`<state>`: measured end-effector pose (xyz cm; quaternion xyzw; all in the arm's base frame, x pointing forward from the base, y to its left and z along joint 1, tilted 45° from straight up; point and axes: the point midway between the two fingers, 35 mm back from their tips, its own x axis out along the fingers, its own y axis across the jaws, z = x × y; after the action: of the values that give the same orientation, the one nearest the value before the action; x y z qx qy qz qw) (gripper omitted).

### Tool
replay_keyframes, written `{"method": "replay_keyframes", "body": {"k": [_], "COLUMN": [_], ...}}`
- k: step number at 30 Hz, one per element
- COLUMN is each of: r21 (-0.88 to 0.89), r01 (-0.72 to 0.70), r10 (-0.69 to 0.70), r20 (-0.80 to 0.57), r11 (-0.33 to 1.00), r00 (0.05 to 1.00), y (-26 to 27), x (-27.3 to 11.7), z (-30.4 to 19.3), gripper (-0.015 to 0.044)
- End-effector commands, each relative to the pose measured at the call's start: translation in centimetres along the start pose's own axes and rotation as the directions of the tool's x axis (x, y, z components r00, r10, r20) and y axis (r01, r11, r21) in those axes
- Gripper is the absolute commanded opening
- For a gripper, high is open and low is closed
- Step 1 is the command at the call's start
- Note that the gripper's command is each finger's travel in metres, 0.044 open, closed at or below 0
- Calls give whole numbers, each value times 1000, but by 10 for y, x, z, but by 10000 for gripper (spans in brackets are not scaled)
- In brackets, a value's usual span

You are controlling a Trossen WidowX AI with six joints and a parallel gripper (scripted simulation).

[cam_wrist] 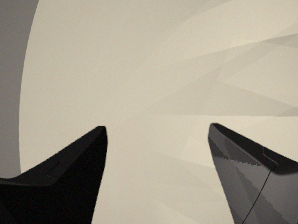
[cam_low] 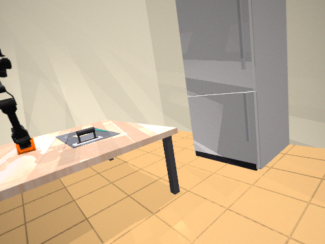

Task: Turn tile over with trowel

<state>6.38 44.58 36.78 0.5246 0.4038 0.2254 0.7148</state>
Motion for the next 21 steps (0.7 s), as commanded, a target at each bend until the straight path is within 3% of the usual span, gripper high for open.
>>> {"method": "replay_keyframes", "body": {"k": [1, 12, 21], "r21": [-78, -203, -277], "r01": [59, 228, 443], "r10": [-53, -172, -311], "r20": [79, 262, 412], "r11": [995, 952, 853], "r00": [995, 950, 856], "y": [-10, -31, -63], "x": [19, 54, 65], "z": [31, 122, 204], "gripper": [270, 270, 270]}}
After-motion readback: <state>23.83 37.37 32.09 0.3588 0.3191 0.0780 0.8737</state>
